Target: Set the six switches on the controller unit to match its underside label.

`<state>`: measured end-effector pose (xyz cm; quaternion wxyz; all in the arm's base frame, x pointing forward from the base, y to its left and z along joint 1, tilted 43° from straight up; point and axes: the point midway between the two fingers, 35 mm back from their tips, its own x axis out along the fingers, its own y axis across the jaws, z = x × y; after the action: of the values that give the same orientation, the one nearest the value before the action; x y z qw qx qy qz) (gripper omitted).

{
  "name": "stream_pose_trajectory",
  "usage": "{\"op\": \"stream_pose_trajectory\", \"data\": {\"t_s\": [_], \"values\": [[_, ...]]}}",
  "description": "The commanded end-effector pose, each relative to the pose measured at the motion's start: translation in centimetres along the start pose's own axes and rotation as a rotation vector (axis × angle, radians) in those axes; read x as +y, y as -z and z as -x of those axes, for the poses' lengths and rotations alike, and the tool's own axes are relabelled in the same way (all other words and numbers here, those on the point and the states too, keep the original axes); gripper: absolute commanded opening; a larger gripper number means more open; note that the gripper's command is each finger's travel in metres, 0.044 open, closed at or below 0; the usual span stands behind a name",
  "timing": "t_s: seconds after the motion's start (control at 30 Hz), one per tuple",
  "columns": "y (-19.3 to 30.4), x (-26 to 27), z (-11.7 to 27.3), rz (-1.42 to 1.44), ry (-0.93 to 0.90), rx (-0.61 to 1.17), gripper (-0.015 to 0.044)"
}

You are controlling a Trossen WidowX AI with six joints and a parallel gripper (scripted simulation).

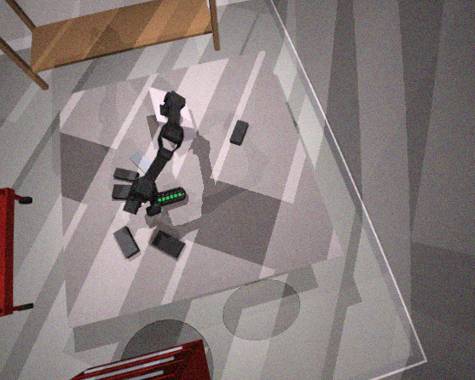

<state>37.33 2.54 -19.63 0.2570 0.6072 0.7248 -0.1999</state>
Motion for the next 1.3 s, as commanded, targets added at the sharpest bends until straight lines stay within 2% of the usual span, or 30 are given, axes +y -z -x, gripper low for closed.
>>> {"op": "stream_pose_trajectory", "data": {"t_s": [0.0, 1.27], "values": [[0.3, 0.1, 0.4, -0.002, 0.000, -0.007, 0.0336], [2.2, 0.1, 2.5, -0.003, 0.000, -0.079, 0.0336]]}}
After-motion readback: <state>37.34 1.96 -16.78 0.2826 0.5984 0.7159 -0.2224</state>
